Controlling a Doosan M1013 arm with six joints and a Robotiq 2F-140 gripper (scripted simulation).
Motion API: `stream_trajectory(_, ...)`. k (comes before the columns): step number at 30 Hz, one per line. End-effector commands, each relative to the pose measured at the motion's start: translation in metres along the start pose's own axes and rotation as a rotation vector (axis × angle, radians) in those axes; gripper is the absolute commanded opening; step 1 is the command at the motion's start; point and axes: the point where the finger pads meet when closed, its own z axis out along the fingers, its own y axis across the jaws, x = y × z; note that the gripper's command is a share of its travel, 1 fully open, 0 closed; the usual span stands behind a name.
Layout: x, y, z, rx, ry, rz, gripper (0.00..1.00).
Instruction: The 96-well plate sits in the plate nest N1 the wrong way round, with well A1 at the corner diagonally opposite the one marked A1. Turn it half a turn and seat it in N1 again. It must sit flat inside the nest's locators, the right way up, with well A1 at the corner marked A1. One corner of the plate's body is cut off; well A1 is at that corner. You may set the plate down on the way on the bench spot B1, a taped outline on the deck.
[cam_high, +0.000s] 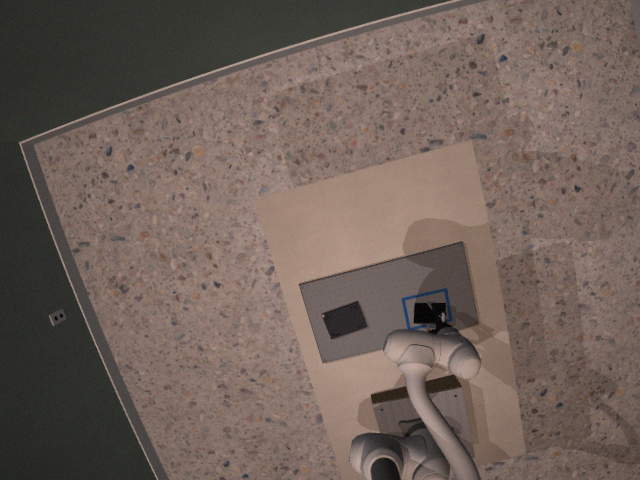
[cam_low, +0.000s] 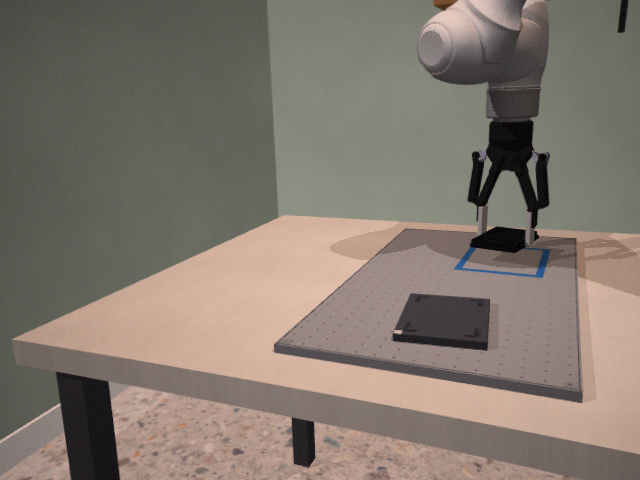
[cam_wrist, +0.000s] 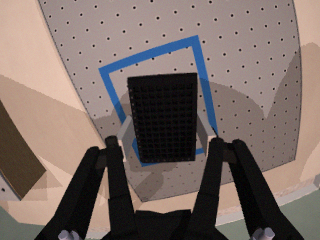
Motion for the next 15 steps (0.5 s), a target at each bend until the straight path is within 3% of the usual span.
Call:
stream_trajectory(1,0.0,0.0,0.0021,0.0,0.0,0.0,0.0)
stream_trajectory(15,0.0,0.0,0.0101,0.0,0.0,0.0,0.0)
